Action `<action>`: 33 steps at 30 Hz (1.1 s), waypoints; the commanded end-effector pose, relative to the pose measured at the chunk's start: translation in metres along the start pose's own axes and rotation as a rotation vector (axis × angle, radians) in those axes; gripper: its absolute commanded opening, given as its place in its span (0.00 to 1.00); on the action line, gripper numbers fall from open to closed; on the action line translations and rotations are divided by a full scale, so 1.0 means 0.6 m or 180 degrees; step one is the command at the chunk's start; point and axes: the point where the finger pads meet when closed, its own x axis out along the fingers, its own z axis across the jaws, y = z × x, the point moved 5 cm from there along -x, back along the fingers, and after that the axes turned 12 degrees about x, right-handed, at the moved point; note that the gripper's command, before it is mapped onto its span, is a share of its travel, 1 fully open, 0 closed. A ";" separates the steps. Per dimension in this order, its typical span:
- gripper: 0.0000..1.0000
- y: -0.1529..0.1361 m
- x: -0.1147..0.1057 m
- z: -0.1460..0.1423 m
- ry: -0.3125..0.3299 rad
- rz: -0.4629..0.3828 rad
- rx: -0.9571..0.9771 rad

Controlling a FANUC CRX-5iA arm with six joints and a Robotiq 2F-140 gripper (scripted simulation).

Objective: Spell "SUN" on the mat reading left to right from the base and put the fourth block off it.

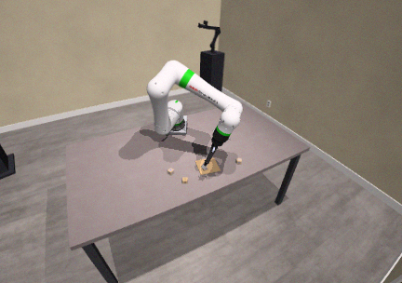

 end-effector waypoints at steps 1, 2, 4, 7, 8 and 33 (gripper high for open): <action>1.00 0.000 0.000 0.000 0.0000 -0.0001 0.0000; 1.00 0.000 0.000 0.000 0.0000 -0.0001 0.0000; 1.00 0.000 0.000 0.000 0.0000 -0.0001 0.0000; 1.00 0.000 0.000 0.000 0.0000 -0.0001 0.0000; 1.00 0.000 0.000 0.000 0.0000 -0.0001 0.0000; 1.00 0.105 -0.006 -0.277 0.0000 -0.0001 0.0000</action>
